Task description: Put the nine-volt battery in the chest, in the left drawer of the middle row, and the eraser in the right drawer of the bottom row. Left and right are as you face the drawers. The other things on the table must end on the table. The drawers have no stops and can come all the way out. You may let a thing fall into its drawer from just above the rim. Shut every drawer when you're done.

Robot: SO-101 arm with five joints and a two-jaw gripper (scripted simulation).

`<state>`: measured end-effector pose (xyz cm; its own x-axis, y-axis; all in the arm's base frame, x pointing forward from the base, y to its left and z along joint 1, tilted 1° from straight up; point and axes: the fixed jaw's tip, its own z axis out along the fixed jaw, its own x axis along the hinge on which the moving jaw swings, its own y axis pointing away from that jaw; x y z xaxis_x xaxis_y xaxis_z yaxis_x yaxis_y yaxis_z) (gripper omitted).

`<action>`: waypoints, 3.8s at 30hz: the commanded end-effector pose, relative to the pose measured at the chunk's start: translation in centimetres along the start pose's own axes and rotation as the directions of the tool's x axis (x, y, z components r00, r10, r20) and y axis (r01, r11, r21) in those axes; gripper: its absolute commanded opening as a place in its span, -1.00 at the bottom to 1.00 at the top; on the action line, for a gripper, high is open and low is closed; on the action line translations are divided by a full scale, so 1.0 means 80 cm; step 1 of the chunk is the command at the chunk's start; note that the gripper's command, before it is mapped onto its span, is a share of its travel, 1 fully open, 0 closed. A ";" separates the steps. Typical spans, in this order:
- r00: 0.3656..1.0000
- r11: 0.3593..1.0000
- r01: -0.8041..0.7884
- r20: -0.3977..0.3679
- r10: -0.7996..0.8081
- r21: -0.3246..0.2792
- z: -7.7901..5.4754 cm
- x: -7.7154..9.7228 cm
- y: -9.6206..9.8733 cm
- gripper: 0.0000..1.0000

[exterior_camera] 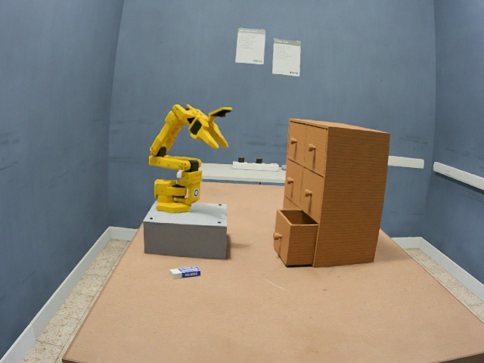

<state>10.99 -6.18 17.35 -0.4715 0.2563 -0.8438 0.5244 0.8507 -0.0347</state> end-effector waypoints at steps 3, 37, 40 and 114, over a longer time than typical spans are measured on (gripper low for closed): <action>1.000 1.000 -0.007 0.004 0.007 0.000 -0.005 0.000 0.000 -0.48; 0.987 0.955 -0.161 0.043 0.156 0.247 -0.014 -0.002 -0.045 -0.45; 0.978 0.922 -0.210 0.055 0.203 0.326 -0.017 0.001 -0.059 -0.45; 0.750 0.922 0.328 -0.650 -0.122 0.206 0.032 0.045 -0.202 -0.45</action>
<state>2.68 -19.35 13.70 -0.8496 0.4205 -0.3183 0.5240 0.7411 -0.4197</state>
